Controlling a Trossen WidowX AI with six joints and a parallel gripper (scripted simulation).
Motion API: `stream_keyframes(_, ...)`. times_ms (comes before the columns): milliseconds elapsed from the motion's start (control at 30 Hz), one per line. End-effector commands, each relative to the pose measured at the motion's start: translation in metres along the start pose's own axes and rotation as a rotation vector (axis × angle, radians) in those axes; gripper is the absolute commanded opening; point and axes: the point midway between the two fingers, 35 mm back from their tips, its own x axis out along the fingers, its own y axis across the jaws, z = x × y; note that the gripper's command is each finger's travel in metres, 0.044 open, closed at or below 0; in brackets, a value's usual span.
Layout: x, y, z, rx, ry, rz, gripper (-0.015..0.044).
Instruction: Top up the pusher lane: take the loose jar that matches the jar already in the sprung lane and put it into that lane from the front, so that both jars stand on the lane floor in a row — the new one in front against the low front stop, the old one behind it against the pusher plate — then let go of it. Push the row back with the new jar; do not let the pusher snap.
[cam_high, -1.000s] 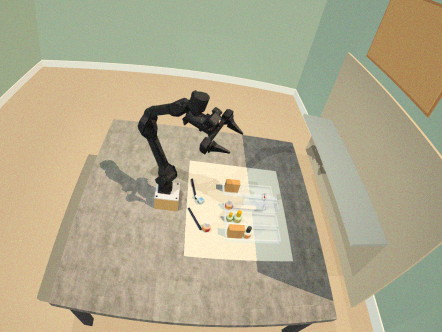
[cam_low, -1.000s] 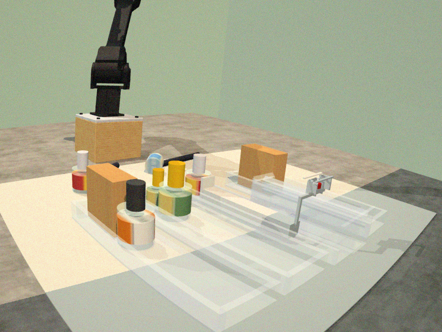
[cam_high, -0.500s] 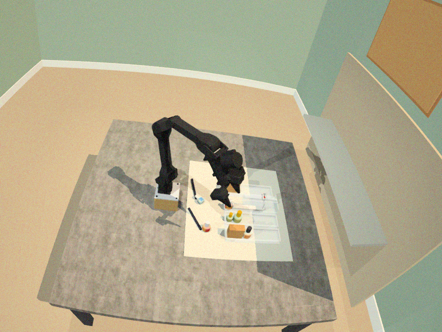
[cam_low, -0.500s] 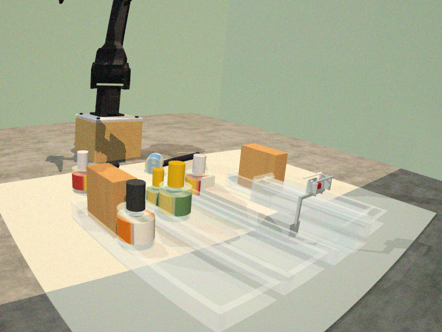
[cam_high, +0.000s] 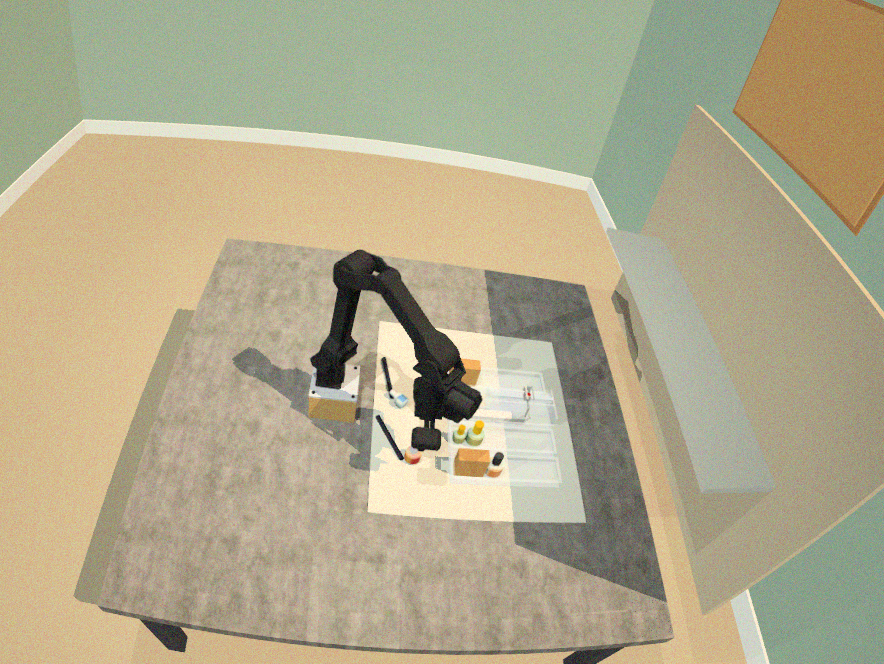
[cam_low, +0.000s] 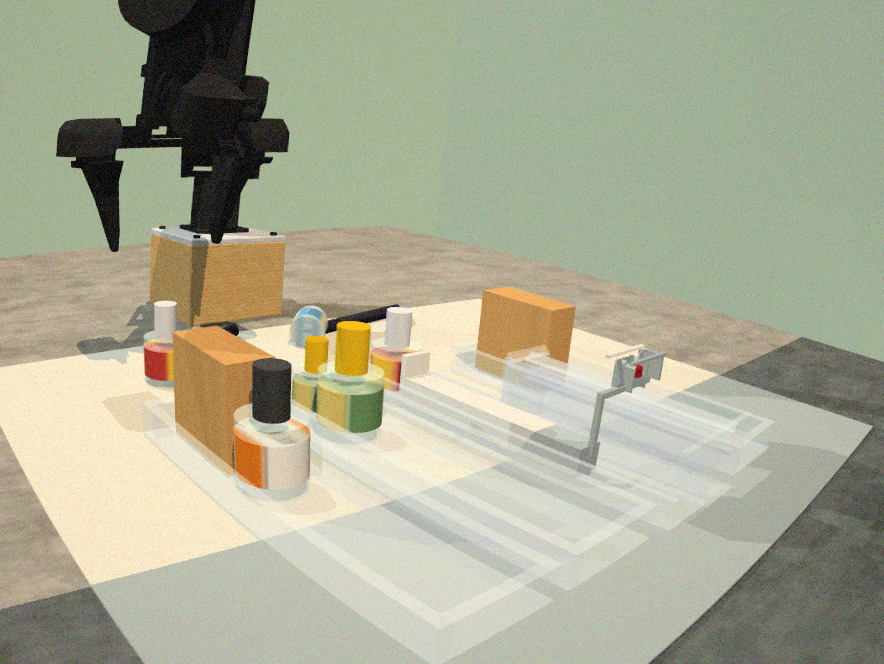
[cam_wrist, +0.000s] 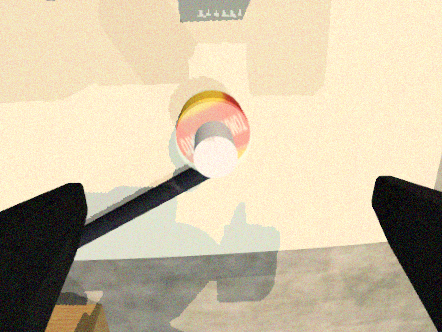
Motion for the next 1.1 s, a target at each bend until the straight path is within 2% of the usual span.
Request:
stream_keyframes(0, 0.005, 0.002, -0.004, -0.027, 0.025, 0.01, 0.044)
stream_keyframes(100, 0.007, 0.002, -0.004, -0.027, 0.025, 0.01, 0.044)
stream_keyframes(233, 0.042, 0.005, -0.007, -0.027, 0.025, 0.01, 0.044)
stream_keyframes(1067, 0.078, 0.004, -0.008, -0.027, 0.025, 0.01, 0.044)
